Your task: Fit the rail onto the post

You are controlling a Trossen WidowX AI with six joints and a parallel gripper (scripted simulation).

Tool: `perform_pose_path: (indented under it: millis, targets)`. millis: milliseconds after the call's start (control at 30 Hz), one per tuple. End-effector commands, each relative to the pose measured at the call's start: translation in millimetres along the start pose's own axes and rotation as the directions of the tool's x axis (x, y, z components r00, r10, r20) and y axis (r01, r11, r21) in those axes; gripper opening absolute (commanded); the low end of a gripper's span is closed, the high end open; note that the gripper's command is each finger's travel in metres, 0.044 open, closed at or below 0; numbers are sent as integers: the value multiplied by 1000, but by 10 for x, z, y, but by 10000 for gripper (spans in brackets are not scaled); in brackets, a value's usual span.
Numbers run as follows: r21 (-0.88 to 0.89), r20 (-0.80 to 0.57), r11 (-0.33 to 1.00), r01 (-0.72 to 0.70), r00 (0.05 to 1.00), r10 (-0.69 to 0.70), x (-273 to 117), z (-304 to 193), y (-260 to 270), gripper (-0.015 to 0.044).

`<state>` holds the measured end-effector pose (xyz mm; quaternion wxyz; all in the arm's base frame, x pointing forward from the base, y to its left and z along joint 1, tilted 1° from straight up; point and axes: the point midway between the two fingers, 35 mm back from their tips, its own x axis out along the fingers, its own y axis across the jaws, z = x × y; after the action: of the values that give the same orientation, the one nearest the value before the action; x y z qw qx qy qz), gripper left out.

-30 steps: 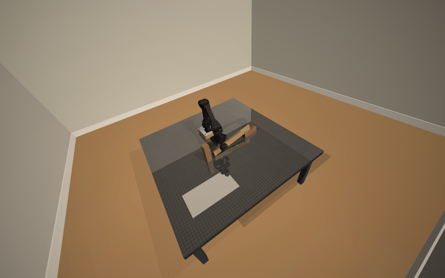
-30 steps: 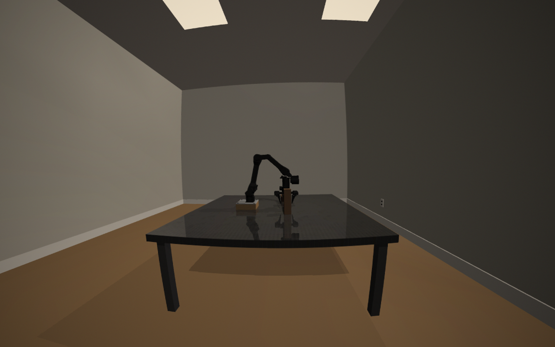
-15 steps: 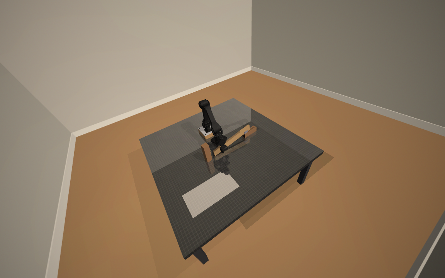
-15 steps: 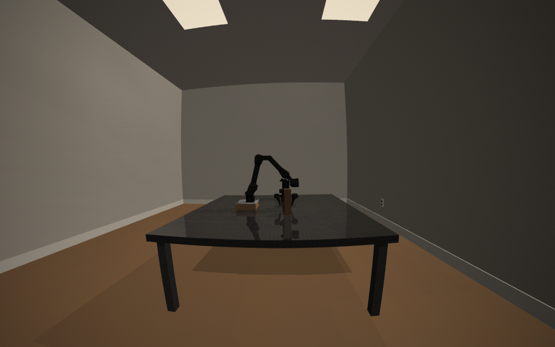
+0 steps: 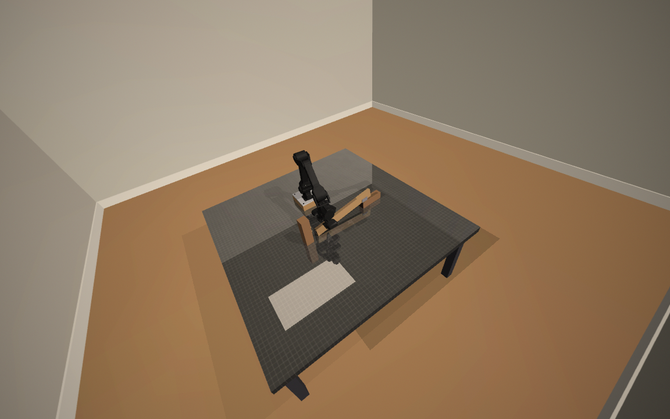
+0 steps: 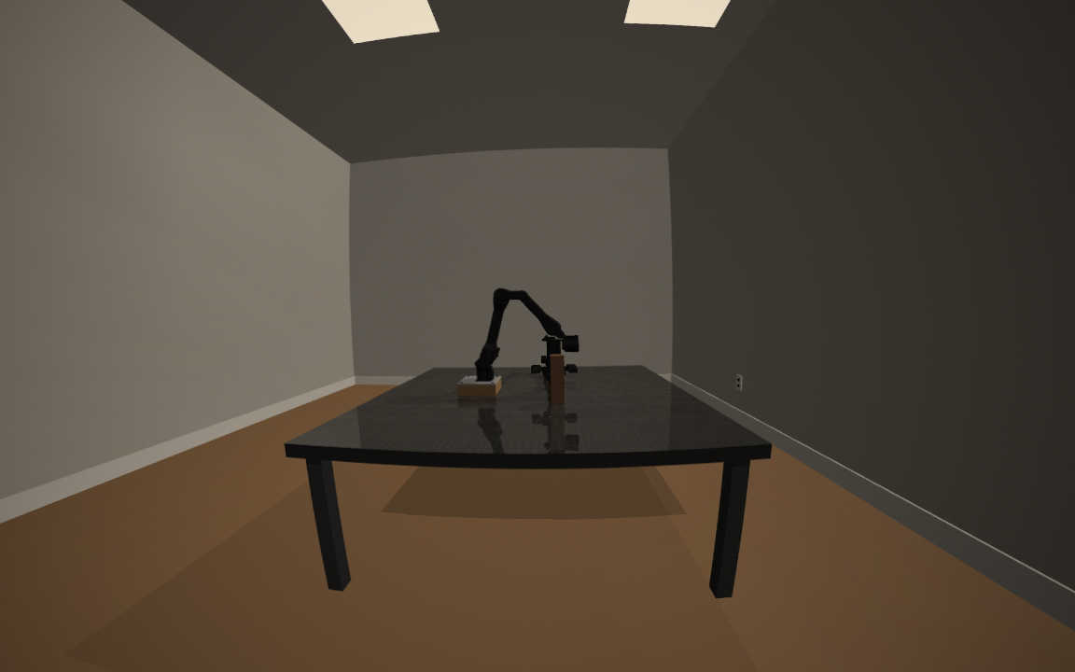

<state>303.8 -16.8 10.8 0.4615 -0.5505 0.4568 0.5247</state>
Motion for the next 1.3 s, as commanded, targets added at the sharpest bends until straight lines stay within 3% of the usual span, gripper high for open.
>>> perform_pose_path:
  millis: [0, 167, 1267]
  targets:
    - [-3, 2, 1000, 3, 1000, -3, 1, 2, -5, 33]
    - [-3, 2, 1000, 3, 1000, -3, 1, 2, -5, 0]
    - [-3, 2, 1000, 3, 1000, -3, -105, -1, -18, 0]
